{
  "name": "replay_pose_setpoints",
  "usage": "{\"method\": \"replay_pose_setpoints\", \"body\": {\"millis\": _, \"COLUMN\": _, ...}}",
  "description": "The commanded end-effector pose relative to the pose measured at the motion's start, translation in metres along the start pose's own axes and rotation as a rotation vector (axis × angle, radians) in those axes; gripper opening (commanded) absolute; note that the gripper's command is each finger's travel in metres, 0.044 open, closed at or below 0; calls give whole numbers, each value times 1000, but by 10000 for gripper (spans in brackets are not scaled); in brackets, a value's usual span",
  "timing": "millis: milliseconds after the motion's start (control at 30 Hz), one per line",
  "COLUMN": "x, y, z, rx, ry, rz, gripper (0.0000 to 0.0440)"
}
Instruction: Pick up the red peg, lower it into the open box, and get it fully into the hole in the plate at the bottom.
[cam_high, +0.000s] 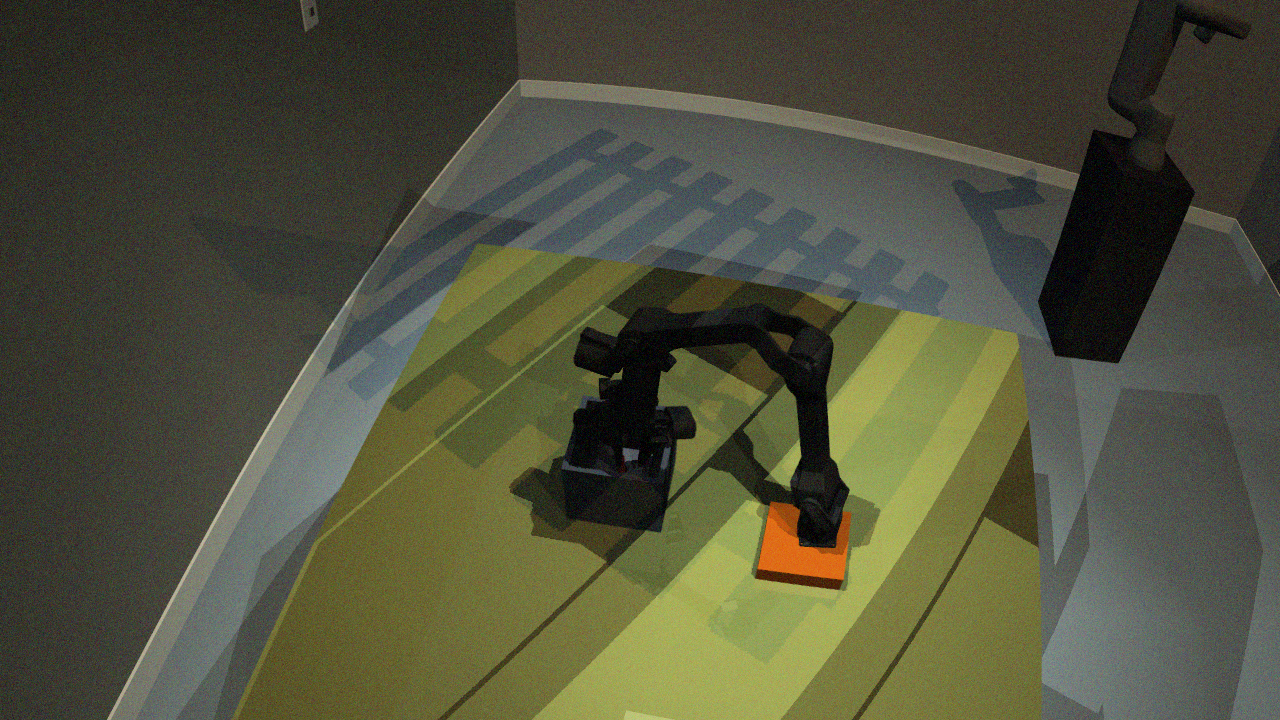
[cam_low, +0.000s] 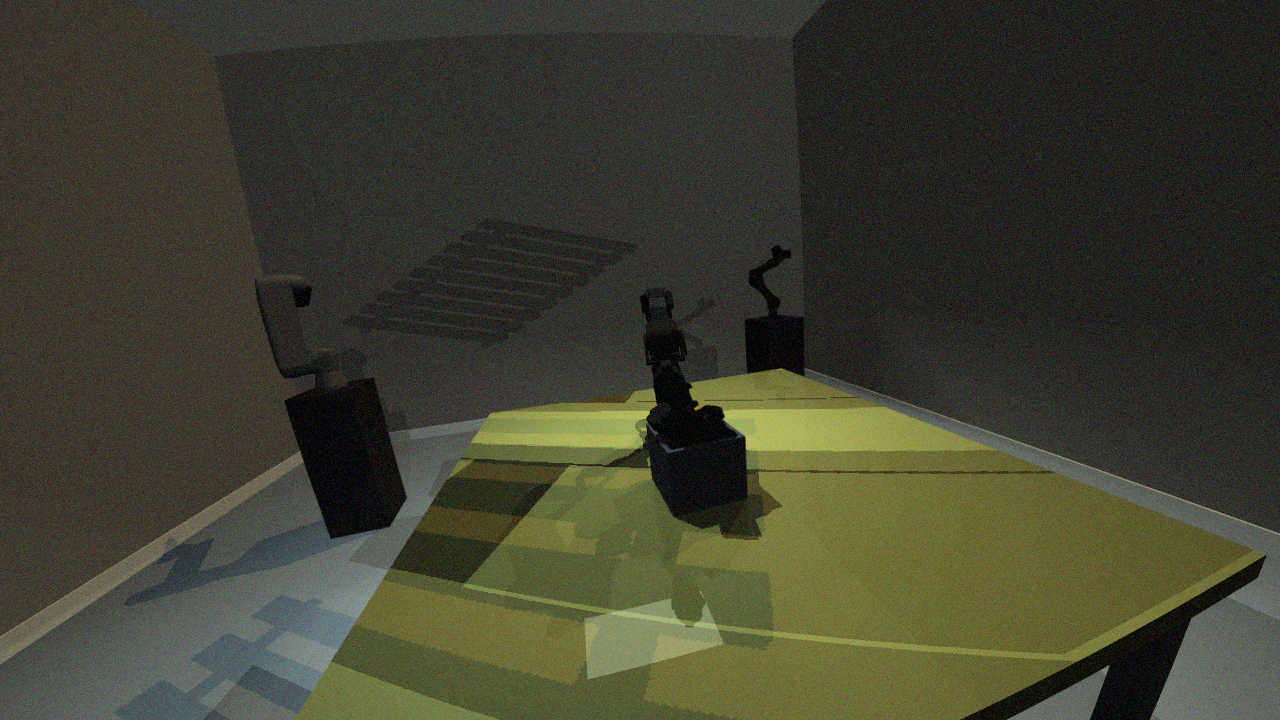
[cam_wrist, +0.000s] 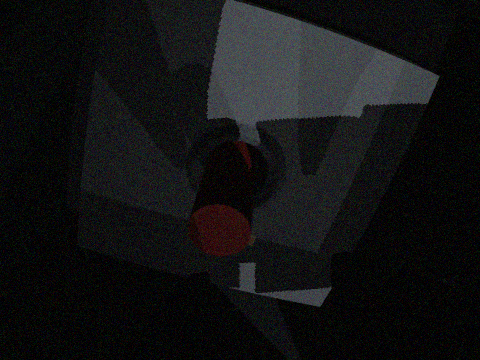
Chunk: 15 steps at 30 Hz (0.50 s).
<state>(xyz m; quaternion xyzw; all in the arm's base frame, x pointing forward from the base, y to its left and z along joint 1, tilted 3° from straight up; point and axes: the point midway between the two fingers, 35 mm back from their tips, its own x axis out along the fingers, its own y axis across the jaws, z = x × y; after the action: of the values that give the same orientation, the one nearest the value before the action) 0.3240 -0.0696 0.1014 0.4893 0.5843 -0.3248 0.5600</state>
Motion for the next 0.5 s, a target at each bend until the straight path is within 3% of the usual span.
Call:
{"method": "replay_pose_setpoints", "body": {"millis": 0, "x": -2, "y": 5, "z": 5, "rx": -5, "ry": 12, "rz": 17, "gripper": 152}}
{"method": "replay_pose_setpoints", "body": {"millis": 467, "x": -39, "y": 27, "z": 14, "rx": -31, "ry": 39, "rz": 153, "gripper": 178}}
